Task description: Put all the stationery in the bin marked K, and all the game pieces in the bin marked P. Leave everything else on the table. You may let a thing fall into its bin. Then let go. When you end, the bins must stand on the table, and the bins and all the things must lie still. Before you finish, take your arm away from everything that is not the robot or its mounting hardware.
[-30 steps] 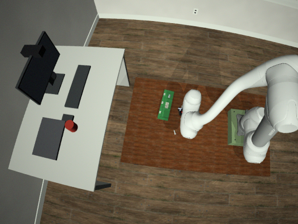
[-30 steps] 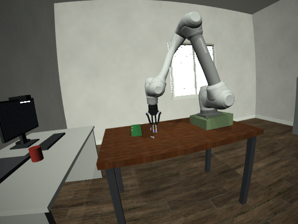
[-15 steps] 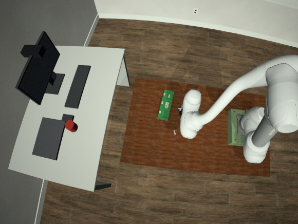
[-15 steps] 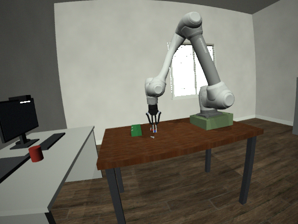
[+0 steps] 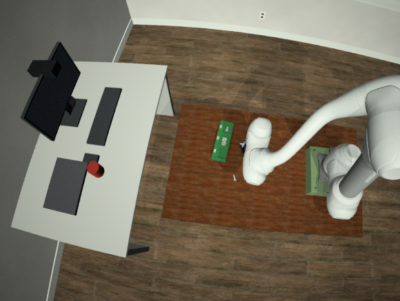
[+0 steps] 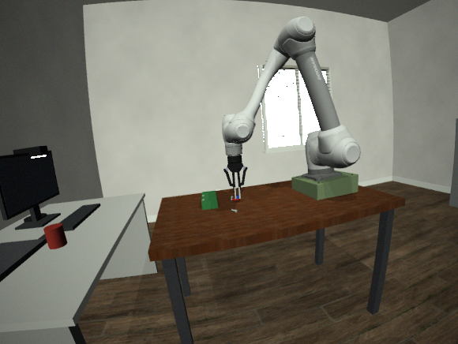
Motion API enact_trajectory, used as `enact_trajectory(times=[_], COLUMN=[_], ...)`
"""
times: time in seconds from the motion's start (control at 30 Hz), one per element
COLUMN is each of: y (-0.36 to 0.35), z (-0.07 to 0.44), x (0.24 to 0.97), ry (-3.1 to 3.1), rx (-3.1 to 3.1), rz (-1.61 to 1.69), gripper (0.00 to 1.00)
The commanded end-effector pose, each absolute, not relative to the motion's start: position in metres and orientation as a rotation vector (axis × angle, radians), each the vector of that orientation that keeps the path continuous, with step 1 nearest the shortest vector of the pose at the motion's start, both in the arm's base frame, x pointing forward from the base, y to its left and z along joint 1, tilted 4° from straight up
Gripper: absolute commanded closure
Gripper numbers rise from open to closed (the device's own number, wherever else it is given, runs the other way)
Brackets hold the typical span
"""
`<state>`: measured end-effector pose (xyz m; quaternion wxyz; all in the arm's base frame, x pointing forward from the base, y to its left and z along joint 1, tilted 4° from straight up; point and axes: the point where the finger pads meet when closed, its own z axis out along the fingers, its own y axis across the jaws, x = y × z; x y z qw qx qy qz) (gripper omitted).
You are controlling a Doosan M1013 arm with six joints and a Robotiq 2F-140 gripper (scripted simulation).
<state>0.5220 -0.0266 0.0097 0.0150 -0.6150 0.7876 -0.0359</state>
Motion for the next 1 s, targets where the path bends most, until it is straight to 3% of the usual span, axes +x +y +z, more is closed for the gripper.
enact_trajectory(times=[0.0, 0.97], y=[-0.026, -0.035], z=[0.02, 0.051], x=[0.521, 0.534], ry=[2.451, 2.451], rx=[-1.914, -1.914], rz=[-0.111, -0.111], gripper=[0.93, 0.93])
